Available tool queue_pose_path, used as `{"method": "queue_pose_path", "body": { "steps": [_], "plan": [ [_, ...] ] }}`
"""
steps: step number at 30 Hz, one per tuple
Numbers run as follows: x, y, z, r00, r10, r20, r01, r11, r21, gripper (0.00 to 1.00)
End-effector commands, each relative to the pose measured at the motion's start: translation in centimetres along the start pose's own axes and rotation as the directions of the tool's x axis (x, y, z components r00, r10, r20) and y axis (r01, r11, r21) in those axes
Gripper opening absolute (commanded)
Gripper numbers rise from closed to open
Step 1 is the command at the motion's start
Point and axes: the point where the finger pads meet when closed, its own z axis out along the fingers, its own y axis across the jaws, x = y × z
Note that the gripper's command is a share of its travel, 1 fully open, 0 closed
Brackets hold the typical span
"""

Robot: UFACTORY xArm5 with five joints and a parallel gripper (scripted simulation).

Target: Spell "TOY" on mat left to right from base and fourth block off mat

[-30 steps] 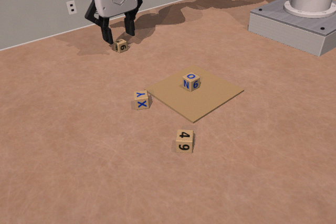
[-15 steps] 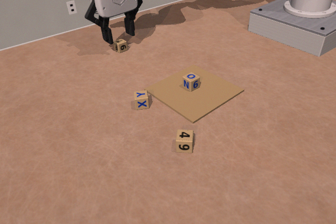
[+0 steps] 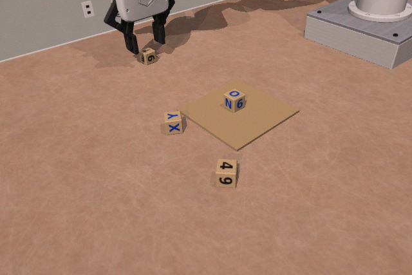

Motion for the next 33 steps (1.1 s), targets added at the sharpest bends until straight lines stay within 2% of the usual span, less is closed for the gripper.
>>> {"method": "queue_pose_path", "body": {
  "steps": [1,20,33],
  "plan": [
    [0.0,-0.1,0.0,1.0,0.0,-0.002,0.0,1.0,0.003,0.63],
    [-0.2,-0.2,2.5,1.0,0.0,-0.002,0.0,1.0,0.003,0.63],
    [-0.2,-0.2,2.8,1.0,0.0,-0.002,0.0,1.0,0.003,0.63]
  ]
}}
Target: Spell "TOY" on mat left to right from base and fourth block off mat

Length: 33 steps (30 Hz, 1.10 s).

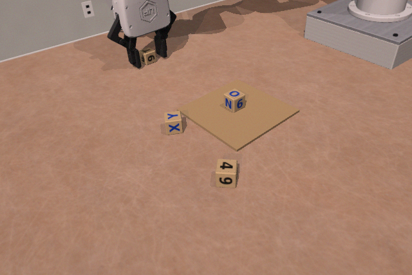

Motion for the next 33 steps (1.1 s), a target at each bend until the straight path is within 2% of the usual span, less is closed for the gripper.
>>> {"method": "queue_pose_path", "body": {
  "steps": [1,30,31,33],
  "plan": [
    [0.07,-0.12,-0.12,1.0,0.0,-0.002,0.0,1.0,0.003,0.63],
    [0.07,-0.12,-0.12,1.0,0.0,-0.002,0.0,1.0,0.003,0.63],
    [0.07,-0.12,-0.12,1.0,0.0,-0.002,0.0,1.0,0.003,0.42],
    [0.07,-0.12,-0.12,1.0,0.0,-0.002,0.0,1.0,0.003,0.42]
  ]
}}
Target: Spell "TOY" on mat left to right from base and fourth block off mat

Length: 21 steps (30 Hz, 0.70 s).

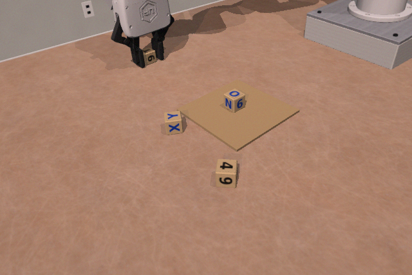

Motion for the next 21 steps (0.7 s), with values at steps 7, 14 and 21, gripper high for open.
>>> {"method": "queue_pose_path", "body": {
  "steps": [7,14,21],
  "plan": [
    [0.08,-0.13,-0.13,1.0,0.0,-0.002,0.0,1.0,0.003,0.42],
    [0.08,-0.13,-0.13,1.0,0.0,-0.002,0.0,1.0,0.003,0.42],
    [0.08,-0.13,-0.13,1.0,0.0,-0.002,0.0,1.0,0.003,0.21]
  ]
}}
